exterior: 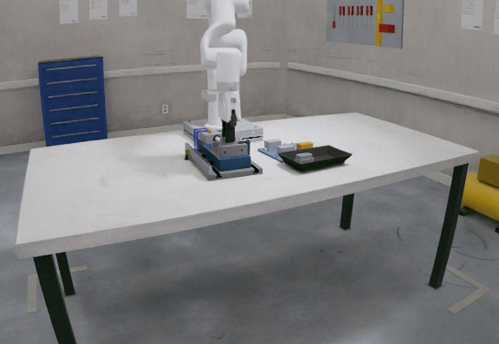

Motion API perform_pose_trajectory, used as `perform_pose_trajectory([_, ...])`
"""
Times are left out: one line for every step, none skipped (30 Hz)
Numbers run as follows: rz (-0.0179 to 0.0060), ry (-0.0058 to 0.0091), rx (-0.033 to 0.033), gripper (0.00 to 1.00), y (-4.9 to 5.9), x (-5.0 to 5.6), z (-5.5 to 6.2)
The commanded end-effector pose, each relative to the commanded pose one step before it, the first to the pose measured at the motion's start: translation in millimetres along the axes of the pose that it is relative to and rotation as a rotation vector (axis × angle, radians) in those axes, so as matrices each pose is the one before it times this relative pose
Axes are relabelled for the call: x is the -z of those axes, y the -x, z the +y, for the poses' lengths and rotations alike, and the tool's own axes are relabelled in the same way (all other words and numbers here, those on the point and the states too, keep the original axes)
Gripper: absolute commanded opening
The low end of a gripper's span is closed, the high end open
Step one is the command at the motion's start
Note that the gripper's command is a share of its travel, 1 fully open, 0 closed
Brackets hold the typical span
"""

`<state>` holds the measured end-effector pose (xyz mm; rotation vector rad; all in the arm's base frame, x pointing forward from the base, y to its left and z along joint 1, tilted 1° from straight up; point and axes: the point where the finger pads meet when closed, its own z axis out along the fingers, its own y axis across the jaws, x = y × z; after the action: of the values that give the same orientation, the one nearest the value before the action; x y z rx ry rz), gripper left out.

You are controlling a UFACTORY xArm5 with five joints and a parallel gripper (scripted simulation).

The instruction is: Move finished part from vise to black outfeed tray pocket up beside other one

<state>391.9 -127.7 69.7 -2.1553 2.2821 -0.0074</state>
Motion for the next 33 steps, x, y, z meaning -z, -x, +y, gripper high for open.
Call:
perform_pose_trajectory([0.0008,-0.00299,-0.00006,0.0,-0.31,1.27,-1.06])
perform_pose_trajectory([0.0,0.0,0.0,0.0,0.0,0.16,0.0])
perform_pose_trajectory([0.0,0.0,0.0,0.0,0.0,0.25,0.0])
perform_pose_trajectory([0.0,-0.00001,0.0,0.0,0.0,0.36,0.0])
perform_pose_trajectory([0.0,-0.00001,0.0,0.0,0.0,0.47,0.0])
perform_pose_trajectory([0.0,-0.00001,0.0,0.0,0.0,0.6,0.0])
perform_pose_trajectory([0.0,-0.00001,0.0,0.0,0.0,0.73,0.0])
perform_pose_trajectory([0.0,0.0,0.0,0.0,0.0,0.0,0.0])
perform_pose_trajectory([0.0,0.0,0.0,0.0,0.0,0.0,0.0])
perform_pose_trajectory([0.0,-0.00001,0.0,0.0,0.0,0.86,0.0])
perform_pose_trajectory([0.0,-0.00002,0.0,0.0,0.0,0.99,0.0])
perform_pose_trajectory([0.0,-0.00002,0.0,0.0,0.01,1.12,0.01])
perform_pose_trajectory([0.00001,-0.00002,0.0,0.0,0.01,1.25,0.01])
perform_pose_trajectory([0.00001,-0.00002,0.0,0.0,0.01,1.37,0.02])
perform_pose_trajectory([0.0,-0.00001,0.0,0.0,0.01,1.47,0.0])
perform_pose_trajectory([0.0,0.0,0.0,0.0,0.0,1.56,-0.01])
perform_pose_trajectory([0.0,0.0,0.0,0.0,0.0,1.65,-0.01])
perform_pose_trajectory([0.0,0.0,0.0,0.0,0.01,1.73,0.0])
perform_pose_trajectory([0.0,0.0,0.0,0.0,0.01,1.8,0.01])
perform_pose_trajectory([0.0,0.0,0.0,0.0,0.01,1.85,0.02])
perform_pose_trajectory([0.0,0.0,0.0,0.0,0.0,1.88,-0.02])
perform_pose_trajectory([0.0,0.0,0.0,0.0,0.0,1.9,-0.01])
perform_pose_trajectory([0.0,0.0,0.0,0.0,0.01,1.91,0.0])
perform_pose_trajectory([0.0,0.0,0.0,0.0,0.01,1.91,0.01])
perform_pose_trajectory([0.0,0.0,0.0,0.0,0.0,0.0,0.0])
perform_pose_trajectory([0.0,0.0,0.0,0.0,0.0,0.0,0.0])
perform_pose_trajectory([0.0,0.0,0.0,0.0,0.01,1.88,0.01])
perform_pose_trajectory([0.0,0.0,0.0,0.0,0.0,1.84,-0.02])
perform_pose_trajectory([0.0,0.0,0.0,0.0,0.0,1.79,-0.01])
perform_pose_trajectory([0.0,0.0,0.0,0.0,0.01,1.73,0.0])
perform_pose_trajectory([0.0,0.0,0.0,0.0,0.01,1.65,0.01])
perform_pose_trajectory([0.0,0.0,0.0,0.0,0.01,1.56,0.02])
perform_pose_trajectory([0.0,0.0,0.0,0.0,0.0,1.46,-0.01])
